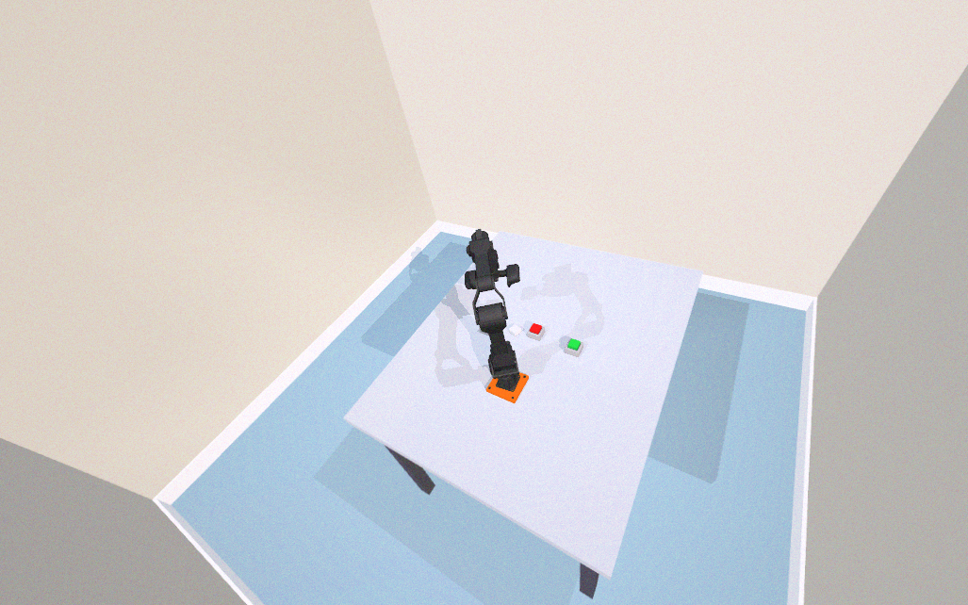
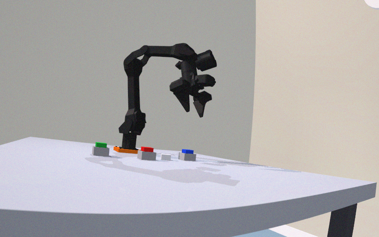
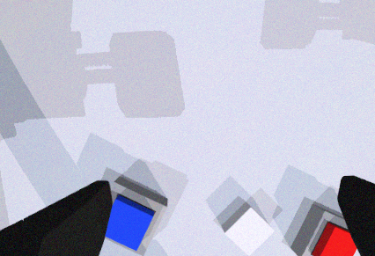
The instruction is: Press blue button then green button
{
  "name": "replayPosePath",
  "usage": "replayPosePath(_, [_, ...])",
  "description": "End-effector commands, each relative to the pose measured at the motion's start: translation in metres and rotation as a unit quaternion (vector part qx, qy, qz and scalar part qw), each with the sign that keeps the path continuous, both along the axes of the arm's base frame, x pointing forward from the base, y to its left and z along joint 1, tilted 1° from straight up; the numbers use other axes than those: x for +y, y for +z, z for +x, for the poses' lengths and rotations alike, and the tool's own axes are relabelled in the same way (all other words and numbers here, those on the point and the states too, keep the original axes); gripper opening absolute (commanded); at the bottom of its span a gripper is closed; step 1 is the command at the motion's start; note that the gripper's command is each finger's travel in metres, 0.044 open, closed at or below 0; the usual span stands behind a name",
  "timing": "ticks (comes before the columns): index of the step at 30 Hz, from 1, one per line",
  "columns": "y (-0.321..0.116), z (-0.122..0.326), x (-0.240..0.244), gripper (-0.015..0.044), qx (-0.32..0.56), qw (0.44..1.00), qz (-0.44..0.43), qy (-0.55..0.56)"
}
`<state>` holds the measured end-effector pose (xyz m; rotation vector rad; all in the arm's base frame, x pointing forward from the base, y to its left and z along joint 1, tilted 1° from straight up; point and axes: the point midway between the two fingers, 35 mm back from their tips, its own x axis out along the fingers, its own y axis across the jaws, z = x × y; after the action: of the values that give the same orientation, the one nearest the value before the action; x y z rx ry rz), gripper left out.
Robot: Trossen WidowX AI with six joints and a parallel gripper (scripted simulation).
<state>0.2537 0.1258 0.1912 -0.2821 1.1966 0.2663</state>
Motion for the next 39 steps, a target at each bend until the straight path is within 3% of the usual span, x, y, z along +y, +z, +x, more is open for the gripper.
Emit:
replayPosePath(1, [-0.036,-0.059,0.035,0.04,0.165,0.961,0.029,-0.222])
replayPosePath(16, [-0.037,-0.061,0.035,0.04,0.168,0.959,0.028,-0.228])
replayPosePath(23, [-0.097,-0.059,0.037,0.0216,0.168,0.959,0.028,-0.228])
replayPosePath(30, [-0.099,-0.06,0.037,0.0032,0.168,0.959,0.028,-0.228])
replayPosePath(39, [-0.099,-0.06,0.037,0.002,0.168,0.959,0.028,-0.228])
